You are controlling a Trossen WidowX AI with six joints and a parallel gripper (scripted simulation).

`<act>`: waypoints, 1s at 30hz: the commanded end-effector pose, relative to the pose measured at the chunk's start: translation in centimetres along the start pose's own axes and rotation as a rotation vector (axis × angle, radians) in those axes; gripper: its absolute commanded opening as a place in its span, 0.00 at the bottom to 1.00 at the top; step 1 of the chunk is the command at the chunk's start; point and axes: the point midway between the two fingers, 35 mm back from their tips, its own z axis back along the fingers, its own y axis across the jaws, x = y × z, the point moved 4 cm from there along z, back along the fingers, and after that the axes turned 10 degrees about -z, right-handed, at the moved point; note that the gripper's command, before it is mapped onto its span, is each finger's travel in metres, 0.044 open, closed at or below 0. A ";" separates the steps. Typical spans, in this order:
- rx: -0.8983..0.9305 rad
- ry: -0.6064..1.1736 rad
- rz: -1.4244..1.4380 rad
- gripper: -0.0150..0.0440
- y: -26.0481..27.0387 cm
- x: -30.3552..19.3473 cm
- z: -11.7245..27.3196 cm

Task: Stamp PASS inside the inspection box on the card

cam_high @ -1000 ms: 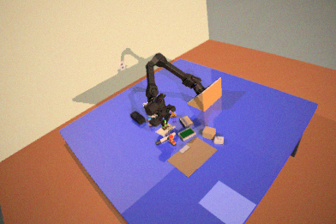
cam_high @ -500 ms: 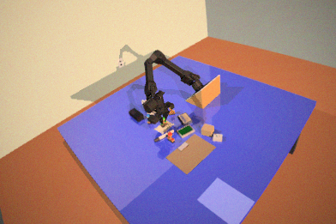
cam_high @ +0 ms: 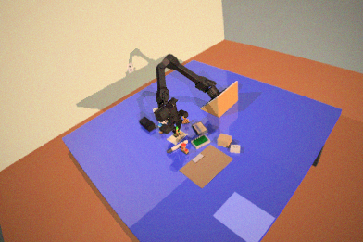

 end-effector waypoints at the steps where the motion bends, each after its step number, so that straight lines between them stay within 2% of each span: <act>1: -0.001 -0.004 -0.004 0.25 0.0 0.1 -0.2; 30: -0.001 -0.003 -0.004 0.25 0.1 0.1 0.6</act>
